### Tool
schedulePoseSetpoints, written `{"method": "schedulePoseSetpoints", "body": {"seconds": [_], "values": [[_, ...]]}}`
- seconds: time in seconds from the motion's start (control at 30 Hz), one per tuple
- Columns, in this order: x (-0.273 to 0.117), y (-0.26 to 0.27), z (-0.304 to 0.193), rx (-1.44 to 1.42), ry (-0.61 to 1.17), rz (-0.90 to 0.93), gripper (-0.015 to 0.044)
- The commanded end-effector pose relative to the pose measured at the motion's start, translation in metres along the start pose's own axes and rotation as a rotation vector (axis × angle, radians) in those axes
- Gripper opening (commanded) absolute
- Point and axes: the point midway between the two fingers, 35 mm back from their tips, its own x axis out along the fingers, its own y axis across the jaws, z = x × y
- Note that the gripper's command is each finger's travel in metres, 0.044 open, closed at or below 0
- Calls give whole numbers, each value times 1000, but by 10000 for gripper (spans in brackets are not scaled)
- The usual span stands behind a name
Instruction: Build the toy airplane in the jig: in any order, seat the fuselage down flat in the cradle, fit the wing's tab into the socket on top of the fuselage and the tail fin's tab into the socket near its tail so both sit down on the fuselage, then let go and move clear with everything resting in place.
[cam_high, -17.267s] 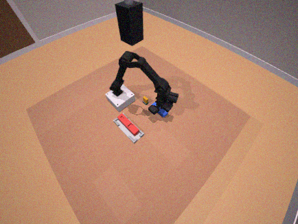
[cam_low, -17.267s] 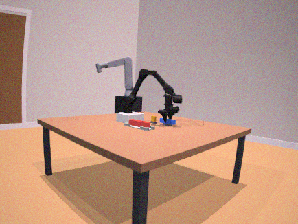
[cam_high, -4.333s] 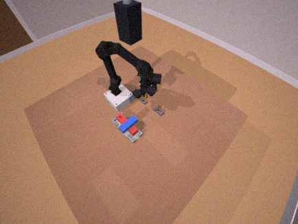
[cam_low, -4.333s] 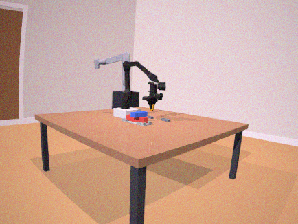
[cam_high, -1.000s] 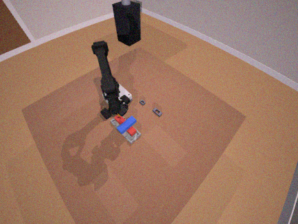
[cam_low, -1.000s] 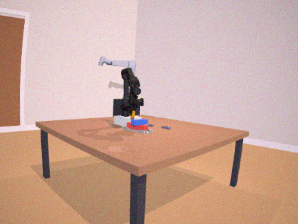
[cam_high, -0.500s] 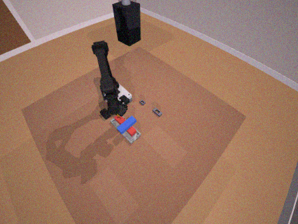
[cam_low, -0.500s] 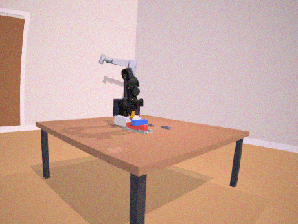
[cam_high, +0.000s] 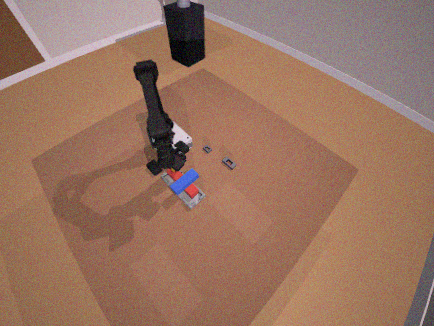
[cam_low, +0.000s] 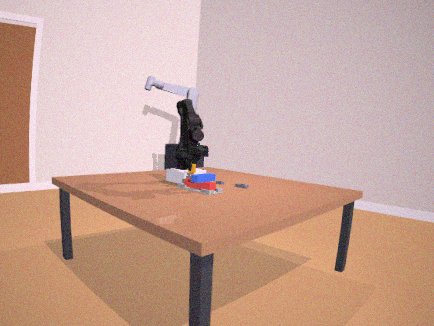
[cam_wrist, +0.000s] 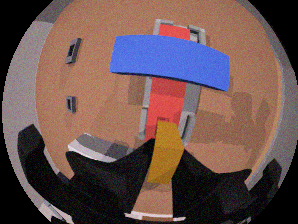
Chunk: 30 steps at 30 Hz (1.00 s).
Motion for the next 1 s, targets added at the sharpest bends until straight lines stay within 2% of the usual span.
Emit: {"method": "schedulePoseSetpoints", "body": {"seconds": [0.0, 0.57, 0.6, 0.73, 0.8, 0.9, 0.97], "values": [[7, 1, -1, -5, 2, 4, 66], [28, 1, -2, -5, 3, 4, 66], [26, 1, -1, 0, 3, 1, 79], [26, 1, -1, 0, 3, 1, 52], [26, 1, -1, 0, 3, 1, 0], [26, 1, -1, 0, 3, 1, 0], [26, 1, -1, 0, 3, 1, 53]]}}
